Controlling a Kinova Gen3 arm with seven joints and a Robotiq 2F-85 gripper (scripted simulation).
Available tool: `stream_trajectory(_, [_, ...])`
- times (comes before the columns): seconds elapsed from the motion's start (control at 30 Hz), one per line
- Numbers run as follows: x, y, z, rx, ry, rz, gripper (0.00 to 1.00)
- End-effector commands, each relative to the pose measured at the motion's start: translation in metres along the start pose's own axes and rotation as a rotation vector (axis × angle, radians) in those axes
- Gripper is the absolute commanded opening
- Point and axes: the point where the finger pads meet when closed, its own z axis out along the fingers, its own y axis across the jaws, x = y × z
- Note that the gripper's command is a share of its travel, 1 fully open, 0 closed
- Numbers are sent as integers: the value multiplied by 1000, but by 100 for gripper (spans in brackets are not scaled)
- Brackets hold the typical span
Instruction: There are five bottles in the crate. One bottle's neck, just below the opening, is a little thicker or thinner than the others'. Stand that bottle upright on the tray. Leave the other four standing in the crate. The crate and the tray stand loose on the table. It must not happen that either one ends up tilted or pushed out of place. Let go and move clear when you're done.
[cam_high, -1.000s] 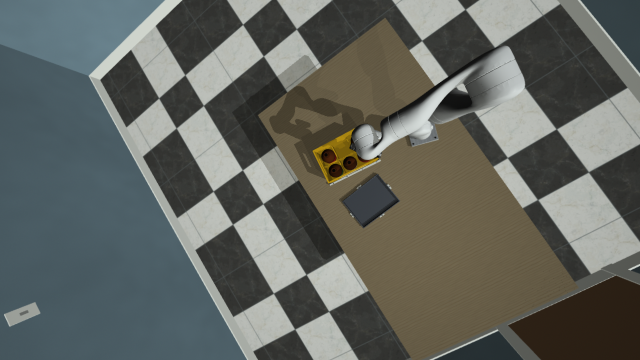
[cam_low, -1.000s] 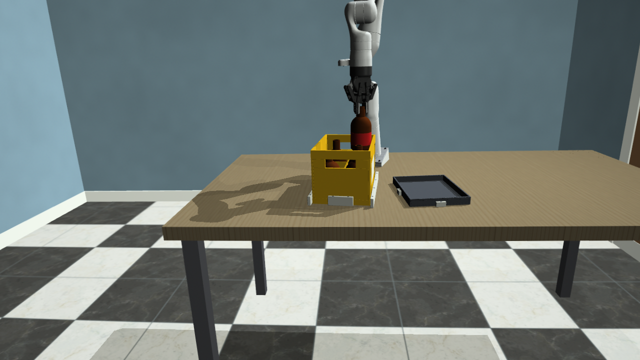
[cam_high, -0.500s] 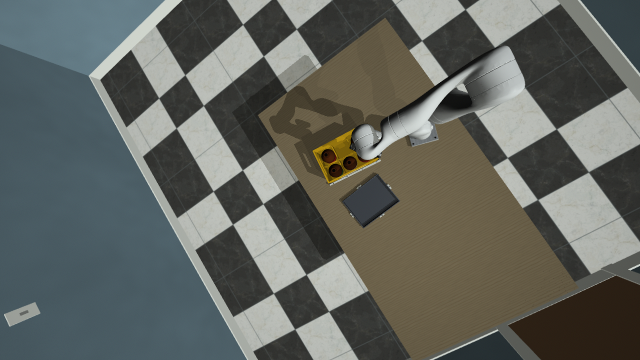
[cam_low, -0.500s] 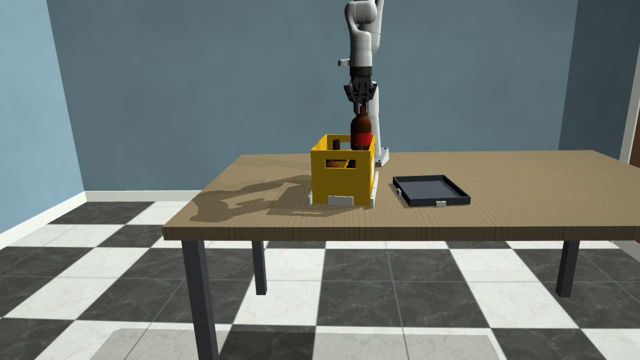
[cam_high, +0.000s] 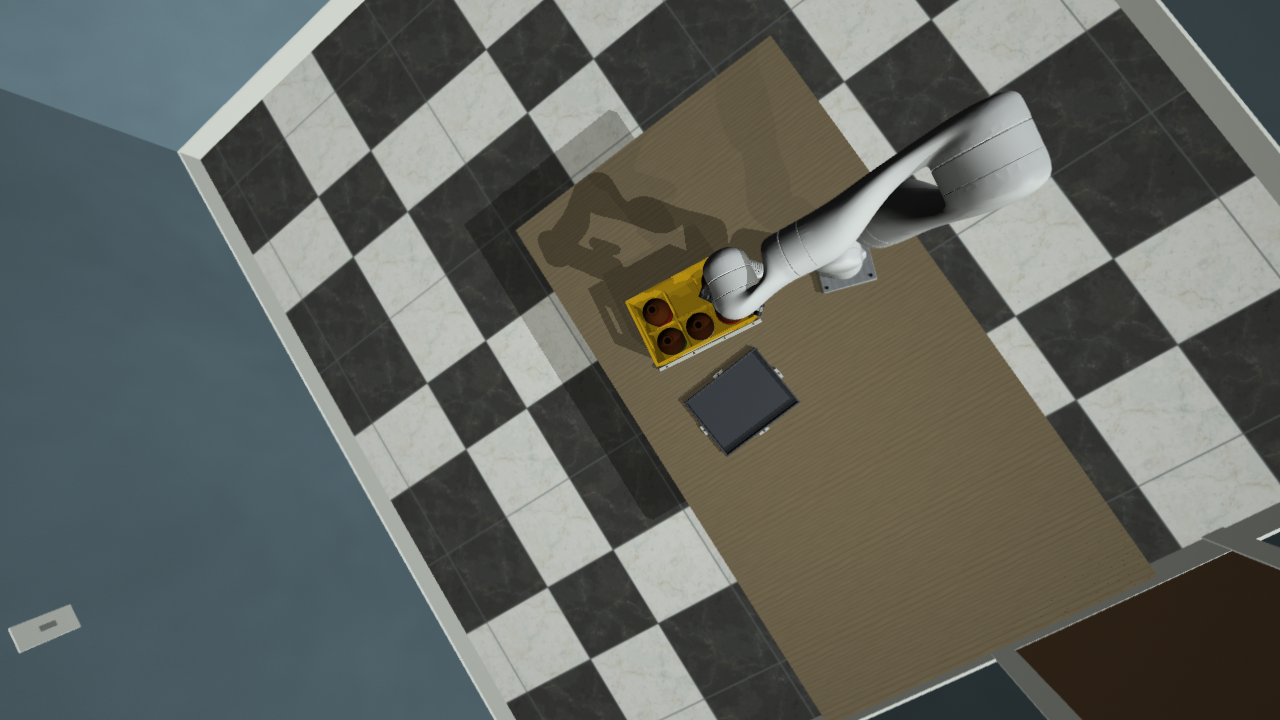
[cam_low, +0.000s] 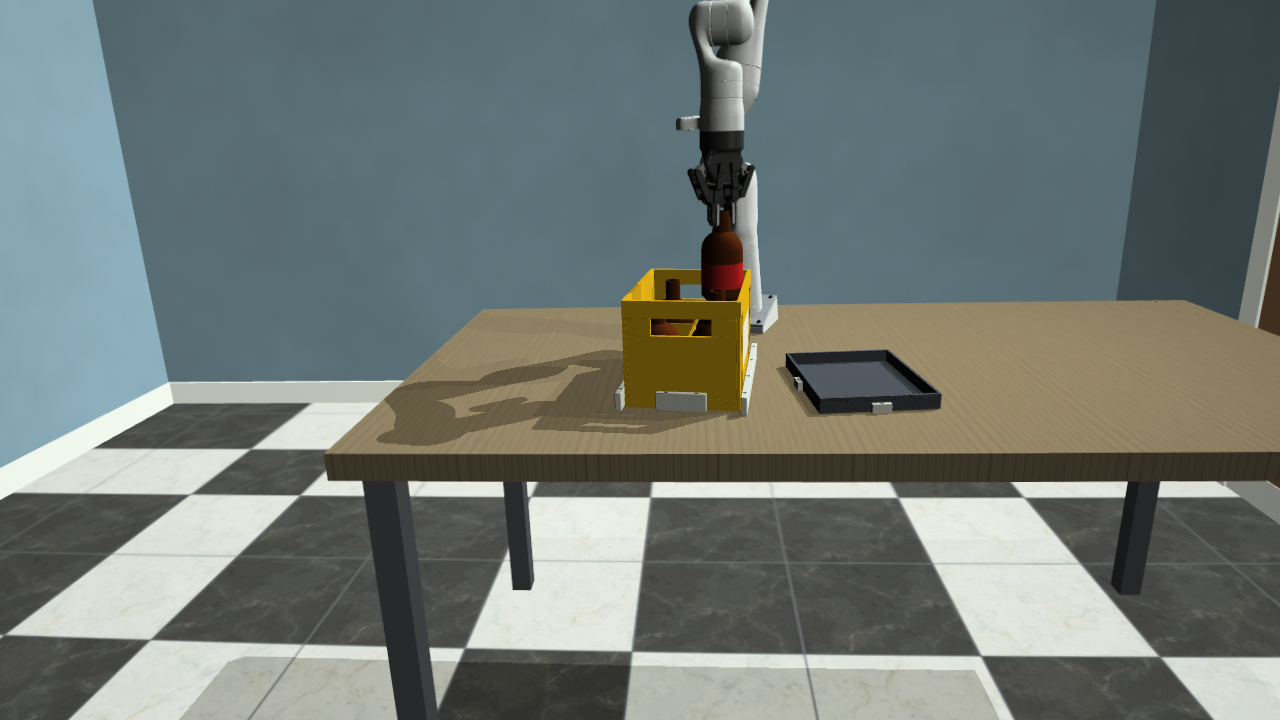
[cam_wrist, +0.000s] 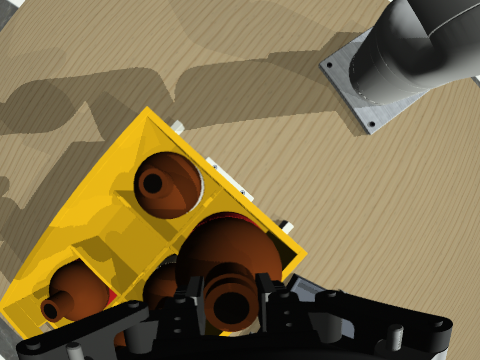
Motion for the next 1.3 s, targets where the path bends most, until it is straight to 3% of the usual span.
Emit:
stream_trajectory(0.0, [-1, -1, -2, 3, -2, 0, 0])
stream_trajectory(1.27, [-1, -1, -35, 3, -2, 0, 0])
